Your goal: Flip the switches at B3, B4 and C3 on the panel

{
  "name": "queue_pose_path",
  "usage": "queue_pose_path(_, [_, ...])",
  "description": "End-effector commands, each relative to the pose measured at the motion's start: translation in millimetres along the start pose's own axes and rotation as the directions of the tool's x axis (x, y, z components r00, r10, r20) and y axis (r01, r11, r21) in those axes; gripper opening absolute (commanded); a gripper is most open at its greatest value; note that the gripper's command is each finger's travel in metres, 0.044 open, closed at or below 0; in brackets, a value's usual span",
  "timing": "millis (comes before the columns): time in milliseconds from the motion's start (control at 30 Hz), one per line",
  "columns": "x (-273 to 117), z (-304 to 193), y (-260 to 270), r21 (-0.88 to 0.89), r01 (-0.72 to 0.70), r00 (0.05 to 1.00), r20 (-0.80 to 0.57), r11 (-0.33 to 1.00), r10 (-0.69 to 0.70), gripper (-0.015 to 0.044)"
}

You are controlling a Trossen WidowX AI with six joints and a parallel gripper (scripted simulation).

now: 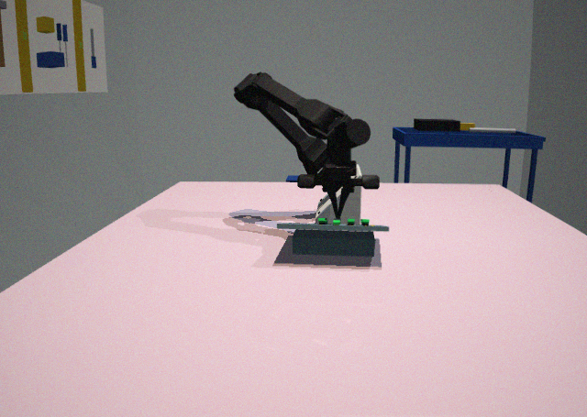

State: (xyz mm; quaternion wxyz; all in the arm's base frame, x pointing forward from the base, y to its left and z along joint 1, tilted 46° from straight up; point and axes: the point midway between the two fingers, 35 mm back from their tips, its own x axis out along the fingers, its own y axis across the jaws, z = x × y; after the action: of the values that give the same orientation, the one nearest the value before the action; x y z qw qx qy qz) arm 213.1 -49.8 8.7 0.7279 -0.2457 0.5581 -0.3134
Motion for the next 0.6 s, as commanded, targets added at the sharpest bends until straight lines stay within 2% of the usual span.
queue_pose_path(0, [1.4,-0.8,-0.6,-0.005,0.005,1.000,0.001,1.000,-0.005,0.0000])
queue_pose_path(567, [3.7,-0.8,-0.6,-0.005,0.005,1.000,0.001,1.000,-0.005,0.0000])
